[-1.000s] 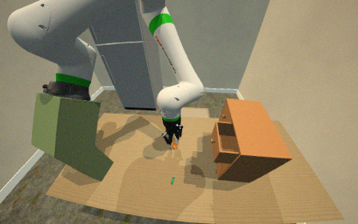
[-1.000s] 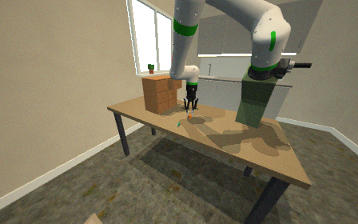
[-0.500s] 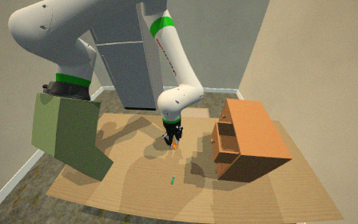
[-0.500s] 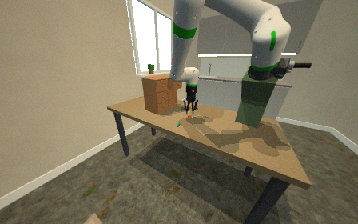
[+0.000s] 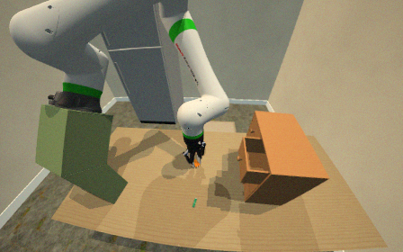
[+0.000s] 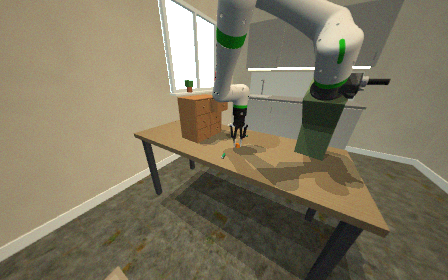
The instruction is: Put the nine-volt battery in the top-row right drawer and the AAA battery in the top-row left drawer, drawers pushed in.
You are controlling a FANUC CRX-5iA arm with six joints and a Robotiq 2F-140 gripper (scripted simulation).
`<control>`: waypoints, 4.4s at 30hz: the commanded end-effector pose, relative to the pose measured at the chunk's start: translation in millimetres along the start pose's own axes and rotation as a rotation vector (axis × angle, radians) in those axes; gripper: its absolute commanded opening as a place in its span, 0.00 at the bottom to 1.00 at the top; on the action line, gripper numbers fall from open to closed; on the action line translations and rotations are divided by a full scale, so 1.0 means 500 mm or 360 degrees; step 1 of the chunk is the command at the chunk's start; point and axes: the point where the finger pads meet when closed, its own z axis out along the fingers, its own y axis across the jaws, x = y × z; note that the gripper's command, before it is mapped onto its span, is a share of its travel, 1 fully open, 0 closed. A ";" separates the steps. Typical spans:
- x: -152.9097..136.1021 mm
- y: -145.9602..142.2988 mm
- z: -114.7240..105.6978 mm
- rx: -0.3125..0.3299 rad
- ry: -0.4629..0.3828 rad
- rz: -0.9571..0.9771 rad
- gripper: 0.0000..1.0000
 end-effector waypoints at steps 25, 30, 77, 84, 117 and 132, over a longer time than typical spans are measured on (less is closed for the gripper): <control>0.000 0.000 -0.063 0.0000 0.0001 0.0000 0.14; 0.000 0.000 -0.158 0.0000 0.0001 0.0000 0.14; 0.174 -0.011 -0.200 0.0103 -0.0027 0.2272 0.14; 0.186 -0.010 -0.200 0.0117 -0.0043 0.2771 0.14; 0.188 -0.011 -0.258 0.0001 0.0000 0.3708 0.14; 0.188 -0.011 -0.368 0.0001 0.0000 0.3708 0.14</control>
